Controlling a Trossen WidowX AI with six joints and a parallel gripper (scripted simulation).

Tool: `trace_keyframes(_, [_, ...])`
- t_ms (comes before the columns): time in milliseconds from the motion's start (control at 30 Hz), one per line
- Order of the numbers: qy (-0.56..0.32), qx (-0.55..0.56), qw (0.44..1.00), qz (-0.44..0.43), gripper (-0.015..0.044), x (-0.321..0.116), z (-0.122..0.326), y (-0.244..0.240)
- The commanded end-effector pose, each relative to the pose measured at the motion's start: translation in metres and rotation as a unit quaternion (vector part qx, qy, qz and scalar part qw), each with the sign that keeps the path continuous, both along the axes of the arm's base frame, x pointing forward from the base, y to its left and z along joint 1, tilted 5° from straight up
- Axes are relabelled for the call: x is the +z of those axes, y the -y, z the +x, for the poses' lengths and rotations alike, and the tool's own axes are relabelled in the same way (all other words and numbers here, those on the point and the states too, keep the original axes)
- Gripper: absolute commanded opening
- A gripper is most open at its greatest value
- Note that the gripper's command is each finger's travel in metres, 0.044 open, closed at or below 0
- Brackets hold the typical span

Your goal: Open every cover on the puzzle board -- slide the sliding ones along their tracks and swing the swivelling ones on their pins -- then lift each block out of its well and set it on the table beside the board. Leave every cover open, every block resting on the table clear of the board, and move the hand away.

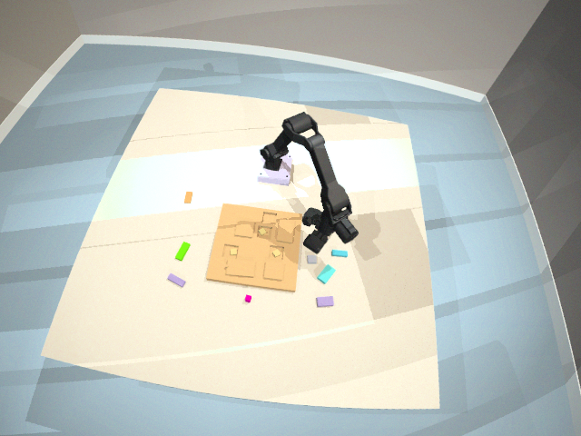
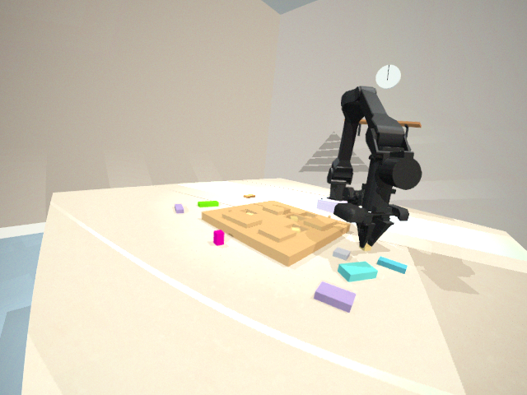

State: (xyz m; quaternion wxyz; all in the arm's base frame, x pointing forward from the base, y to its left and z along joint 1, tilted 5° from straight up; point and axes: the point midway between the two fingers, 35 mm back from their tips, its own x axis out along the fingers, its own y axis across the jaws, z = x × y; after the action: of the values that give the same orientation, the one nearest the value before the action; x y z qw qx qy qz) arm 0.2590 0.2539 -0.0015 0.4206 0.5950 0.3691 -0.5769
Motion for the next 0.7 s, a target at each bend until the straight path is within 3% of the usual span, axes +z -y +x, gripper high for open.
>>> trace_keyframes(0, [0.0, 0.0, 1.0, 0.001, 0.0159, 0.001, 0.0, 0.0])
trace_keyframes(367, [0.0, 0.0, 1.0, 0.0, 0.044, 0.002, 0.0, -0.001])
trace_keyframes(667, [0.0, 0.001, 1.0, 0.0, 0.044, 0.03, 0.0, -0.003])
